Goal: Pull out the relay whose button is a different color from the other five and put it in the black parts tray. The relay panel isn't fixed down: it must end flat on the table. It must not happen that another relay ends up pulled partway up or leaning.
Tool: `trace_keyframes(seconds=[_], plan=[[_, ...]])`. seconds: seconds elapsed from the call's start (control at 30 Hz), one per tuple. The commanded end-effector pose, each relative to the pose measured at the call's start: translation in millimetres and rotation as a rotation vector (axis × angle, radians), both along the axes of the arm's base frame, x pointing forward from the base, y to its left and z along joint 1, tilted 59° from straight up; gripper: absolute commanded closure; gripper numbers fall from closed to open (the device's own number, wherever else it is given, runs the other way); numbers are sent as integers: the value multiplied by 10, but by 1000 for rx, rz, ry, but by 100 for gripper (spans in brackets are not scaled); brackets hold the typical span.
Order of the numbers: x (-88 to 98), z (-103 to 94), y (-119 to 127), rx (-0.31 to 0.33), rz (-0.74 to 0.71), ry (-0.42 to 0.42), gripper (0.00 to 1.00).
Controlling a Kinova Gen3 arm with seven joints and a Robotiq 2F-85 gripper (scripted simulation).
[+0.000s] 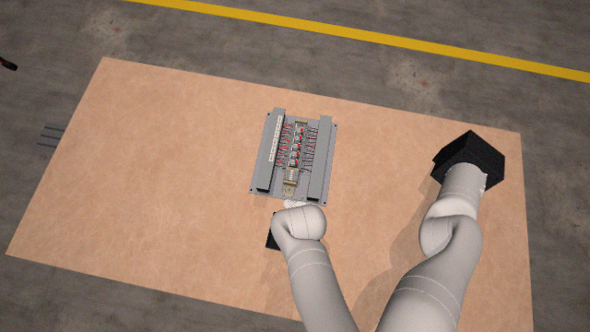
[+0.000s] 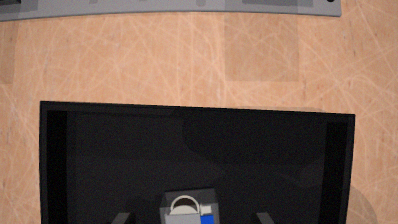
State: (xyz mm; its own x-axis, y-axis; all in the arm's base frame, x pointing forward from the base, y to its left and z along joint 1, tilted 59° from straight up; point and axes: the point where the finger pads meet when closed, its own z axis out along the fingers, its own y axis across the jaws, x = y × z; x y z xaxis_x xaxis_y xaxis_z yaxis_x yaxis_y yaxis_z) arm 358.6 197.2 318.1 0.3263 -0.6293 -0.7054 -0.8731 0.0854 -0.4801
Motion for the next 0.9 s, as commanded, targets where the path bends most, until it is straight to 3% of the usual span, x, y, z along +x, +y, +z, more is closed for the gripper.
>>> trace_keyframes(seconds=[0.0,0.3,0.87], plan=[[2,1,-4,0,-1,0,39],[-28,45,-69,0,-1,0,39],[-211,308,-458,0,-1,0,39]])
